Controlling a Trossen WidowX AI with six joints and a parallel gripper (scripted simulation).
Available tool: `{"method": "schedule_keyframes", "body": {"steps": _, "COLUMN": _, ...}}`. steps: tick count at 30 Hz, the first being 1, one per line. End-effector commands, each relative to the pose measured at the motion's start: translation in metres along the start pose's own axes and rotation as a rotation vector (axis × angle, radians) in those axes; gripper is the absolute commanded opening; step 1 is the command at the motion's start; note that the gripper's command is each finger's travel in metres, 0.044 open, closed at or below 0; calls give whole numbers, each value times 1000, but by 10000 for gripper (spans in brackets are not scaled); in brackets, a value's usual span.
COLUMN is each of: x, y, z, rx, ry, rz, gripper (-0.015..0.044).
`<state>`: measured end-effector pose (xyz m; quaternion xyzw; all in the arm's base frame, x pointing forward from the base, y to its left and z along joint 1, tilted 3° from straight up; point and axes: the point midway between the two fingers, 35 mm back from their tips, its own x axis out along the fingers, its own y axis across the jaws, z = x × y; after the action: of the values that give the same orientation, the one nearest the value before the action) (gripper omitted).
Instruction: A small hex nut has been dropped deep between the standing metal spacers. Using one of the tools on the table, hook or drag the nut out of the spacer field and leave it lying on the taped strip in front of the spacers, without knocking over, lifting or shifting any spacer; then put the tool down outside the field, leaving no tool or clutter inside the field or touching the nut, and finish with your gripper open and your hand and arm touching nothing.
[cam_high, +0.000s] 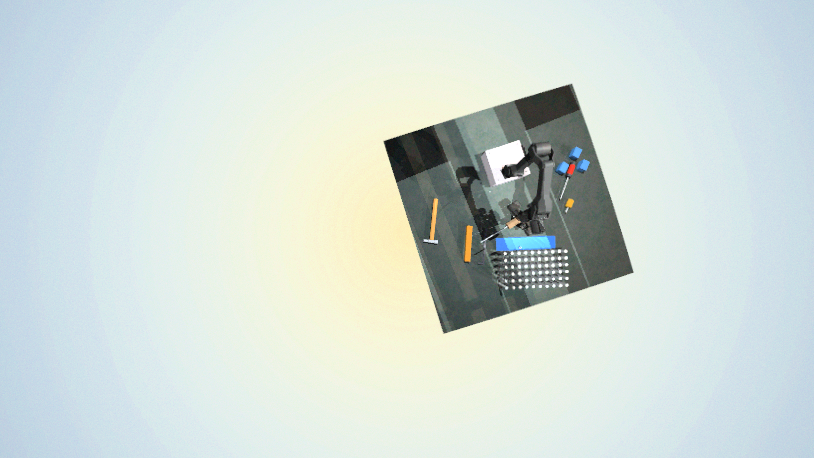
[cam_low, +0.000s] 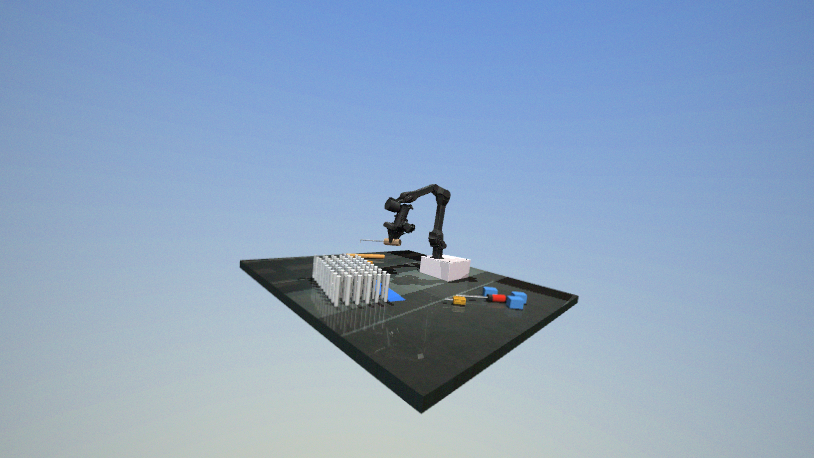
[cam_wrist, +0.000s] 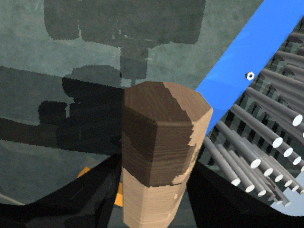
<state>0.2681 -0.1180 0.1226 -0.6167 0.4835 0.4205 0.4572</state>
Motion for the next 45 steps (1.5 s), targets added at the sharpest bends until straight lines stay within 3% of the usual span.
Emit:
{"method": "schedule_keyframes", "body": {"steps": 1, "x": 0, "y": 3, "z": -23, "rx": 153, "ry": 20, "rz": 30, "gripper": 0}}
{"method": "schedule_keyframes", "body": {"steps": 21, "x": 4, "y": 42, "z": -120, "rx": 814, "ry": 122, "rz": 184, "gripper": 0}}
{"method": "schedule_keyframes", "body": {"steps": 45, "x": 8, "y": 132, "z": -213, "rx": 1571, "ry": 291, "rz": 339, "gripper": 0}}
